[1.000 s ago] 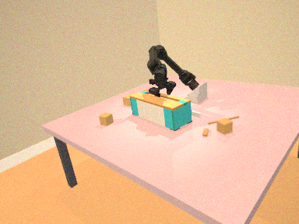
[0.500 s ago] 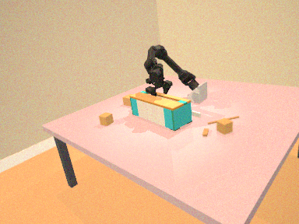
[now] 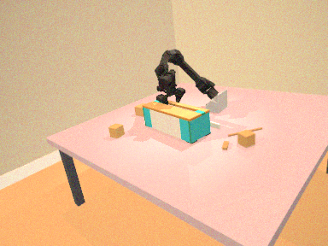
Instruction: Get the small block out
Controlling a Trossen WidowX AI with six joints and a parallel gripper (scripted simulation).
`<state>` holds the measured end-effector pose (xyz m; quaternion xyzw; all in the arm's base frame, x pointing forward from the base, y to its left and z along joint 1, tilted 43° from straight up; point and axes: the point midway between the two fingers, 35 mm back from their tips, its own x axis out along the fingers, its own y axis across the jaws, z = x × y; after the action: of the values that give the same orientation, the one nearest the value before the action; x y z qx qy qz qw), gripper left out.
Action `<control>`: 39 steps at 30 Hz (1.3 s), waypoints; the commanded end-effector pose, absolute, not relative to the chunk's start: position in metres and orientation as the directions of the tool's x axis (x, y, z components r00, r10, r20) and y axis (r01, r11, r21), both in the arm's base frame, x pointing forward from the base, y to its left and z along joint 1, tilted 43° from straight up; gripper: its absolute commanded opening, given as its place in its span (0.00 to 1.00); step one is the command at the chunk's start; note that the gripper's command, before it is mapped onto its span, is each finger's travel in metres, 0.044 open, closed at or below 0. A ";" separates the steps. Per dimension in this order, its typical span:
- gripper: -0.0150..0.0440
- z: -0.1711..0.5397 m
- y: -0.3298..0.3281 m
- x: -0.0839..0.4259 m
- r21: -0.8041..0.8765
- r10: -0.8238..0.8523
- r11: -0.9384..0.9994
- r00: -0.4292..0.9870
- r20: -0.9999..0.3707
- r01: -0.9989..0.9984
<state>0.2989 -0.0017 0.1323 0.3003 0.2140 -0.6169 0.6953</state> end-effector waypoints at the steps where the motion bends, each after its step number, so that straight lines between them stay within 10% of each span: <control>1: 0.93 0.140 -0.008 0.299 0.161 -0.731 0.063 0.155 -0.665 0.985; 27: 0.89 0.112 0.120 0.302 0.146 -0.715 0.123 0.190 -0.672 0.982; 31: 0.74 0.139 0.099 0.300 0.352 -0.672 -0.025 0.245 -0.699 0.936; 39: 0.74 0.194 0.043 0.280 0.688 -0.594 -0.419 0.395 -0.701 0.592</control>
<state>0.2889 0.0613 0.1793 0.5712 0.0528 -0.5695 0.5888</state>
